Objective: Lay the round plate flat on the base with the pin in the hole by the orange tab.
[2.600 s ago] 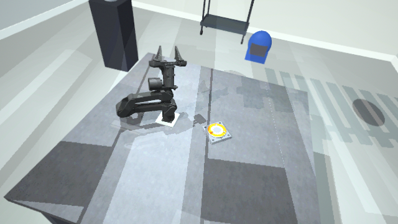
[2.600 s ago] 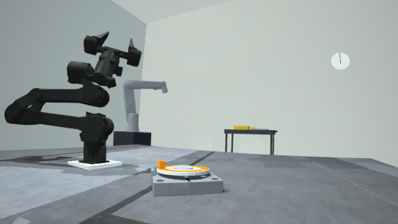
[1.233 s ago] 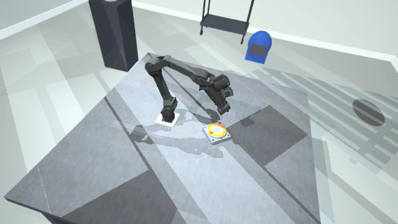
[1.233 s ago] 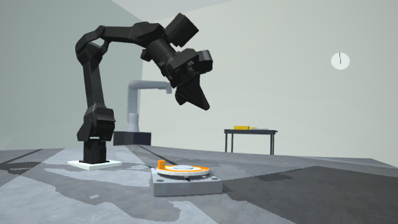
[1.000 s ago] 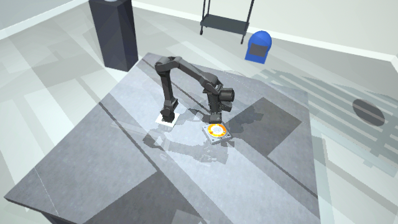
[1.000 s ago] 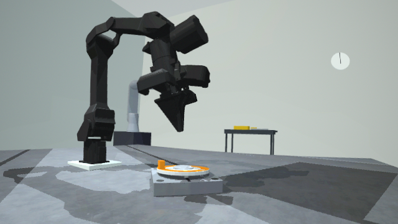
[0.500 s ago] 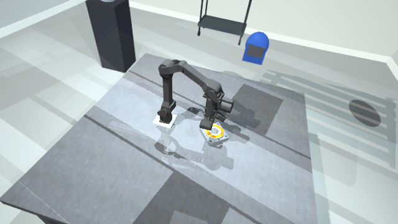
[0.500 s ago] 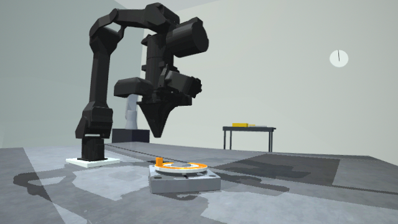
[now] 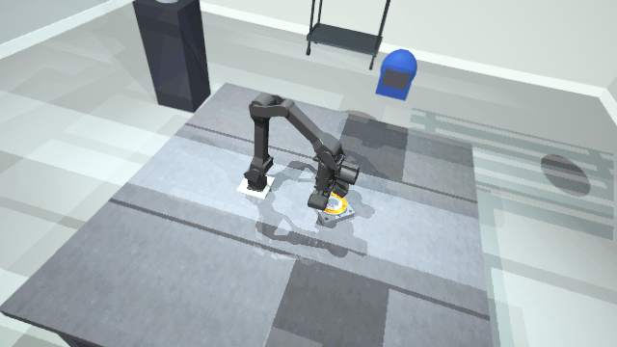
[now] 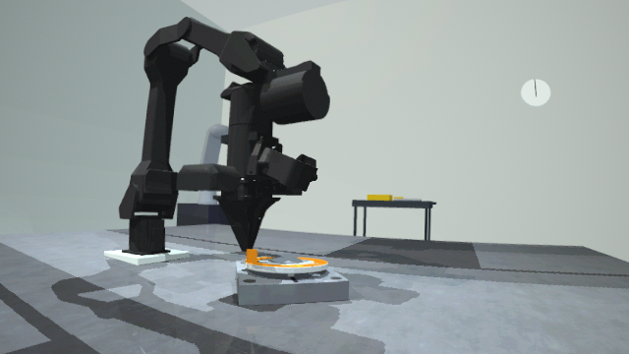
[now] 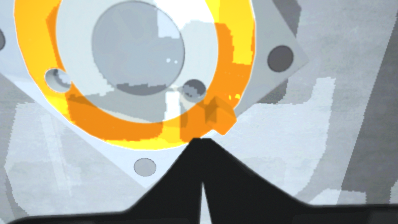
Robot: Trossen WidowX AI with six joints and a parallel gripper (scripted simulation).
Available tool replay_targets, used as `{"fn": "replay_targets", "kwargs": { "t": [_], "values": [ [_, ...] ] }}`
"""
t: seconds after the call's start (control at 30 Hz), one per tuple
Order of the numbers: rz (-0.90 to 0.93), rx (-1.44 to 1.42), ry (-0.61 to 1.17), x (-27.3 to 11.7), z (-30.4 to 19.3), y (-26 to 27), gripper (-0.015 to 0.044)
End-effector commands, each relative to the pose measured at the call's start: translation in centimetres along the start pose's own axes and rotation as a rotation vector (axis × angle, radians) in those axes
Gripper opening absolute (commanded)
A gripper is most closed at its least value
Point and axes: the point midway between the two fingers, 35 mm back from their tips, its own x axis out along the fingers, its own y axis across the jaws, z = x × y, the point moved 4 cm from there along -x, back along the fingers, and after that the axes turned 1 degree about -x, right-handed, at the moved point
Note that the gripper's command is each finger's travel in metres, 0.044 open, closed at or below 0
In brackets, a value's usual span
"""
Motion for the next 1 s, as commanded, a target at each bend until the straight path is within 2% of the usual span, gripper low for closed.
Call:
{"fn": "replay_targets", "kwargs": {
  "t": [0.0, 0.97],
  "values": [
    [-0.004, 0.002, 0.005, 0.3, 0.1, -0.4, 0.0],
    [-0.006, 0.002, 0.003, 0.4, 2.4, -2.1, 0.0]
  ]
}}
